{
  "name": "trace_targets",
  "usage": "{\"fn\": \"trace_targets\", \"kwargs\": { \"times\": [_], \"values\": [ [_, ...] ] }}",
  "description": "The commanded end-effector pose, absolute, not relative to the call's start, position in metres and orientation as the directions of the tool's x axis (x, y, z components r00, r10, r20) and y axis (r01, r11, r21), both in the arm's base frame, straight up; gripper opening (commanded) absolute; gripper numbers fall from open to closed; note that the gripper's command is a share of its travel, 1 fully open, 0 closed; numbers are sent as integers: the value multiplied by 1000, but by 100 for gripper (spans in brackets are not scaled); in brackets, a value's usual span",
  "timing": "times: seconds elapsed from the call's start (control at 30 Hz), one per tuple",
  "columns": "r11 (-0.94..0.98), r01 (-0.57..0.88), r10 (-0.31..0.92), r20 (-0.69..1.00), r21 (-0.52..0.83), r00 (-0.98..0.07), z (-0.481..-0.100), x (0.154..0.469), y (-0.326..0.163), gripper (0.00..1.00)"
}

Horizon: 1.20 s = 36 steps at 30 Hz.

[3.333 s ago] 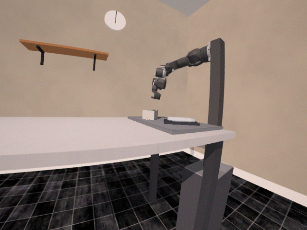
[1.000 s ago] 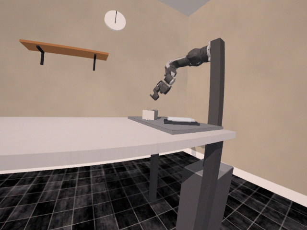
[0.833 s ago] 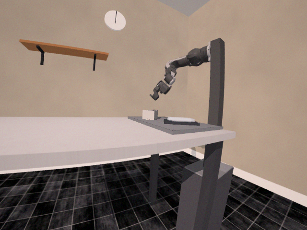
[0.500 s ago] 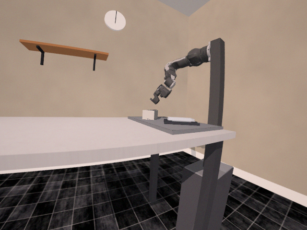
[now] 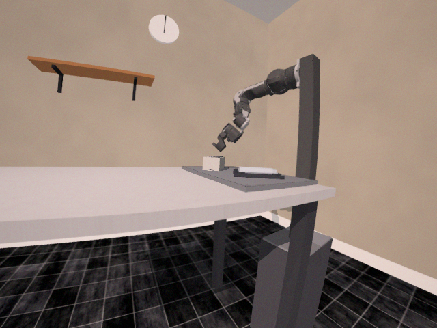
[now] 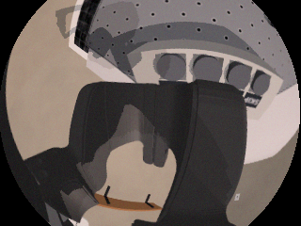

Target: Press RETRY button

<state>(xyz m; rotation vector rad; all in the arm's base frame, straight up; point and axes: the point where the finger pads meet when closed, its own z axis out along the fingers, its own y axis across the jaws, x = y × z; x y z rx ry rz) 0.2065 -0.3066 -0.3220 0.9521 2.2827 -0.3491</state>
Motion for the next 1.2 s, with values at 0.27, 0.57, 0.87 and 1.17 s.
{"fn": "trace_targets", "kwargs": {
  "times": [0.27, 0.57, 0.87, 1.17],
  "values": [
    [709, 705, 544, -643, 10, -539, -340, 208, -302, 0],
    [706, 708, 545, -644, 7, -537, -336, 209, -304, 0],
    [703, 711, 546, -645, 6, -535, -333, 209, -305, 0],
    [704, 710, 545, -643, 2, -538, -334, 206, -304, 0]
  ]
}}
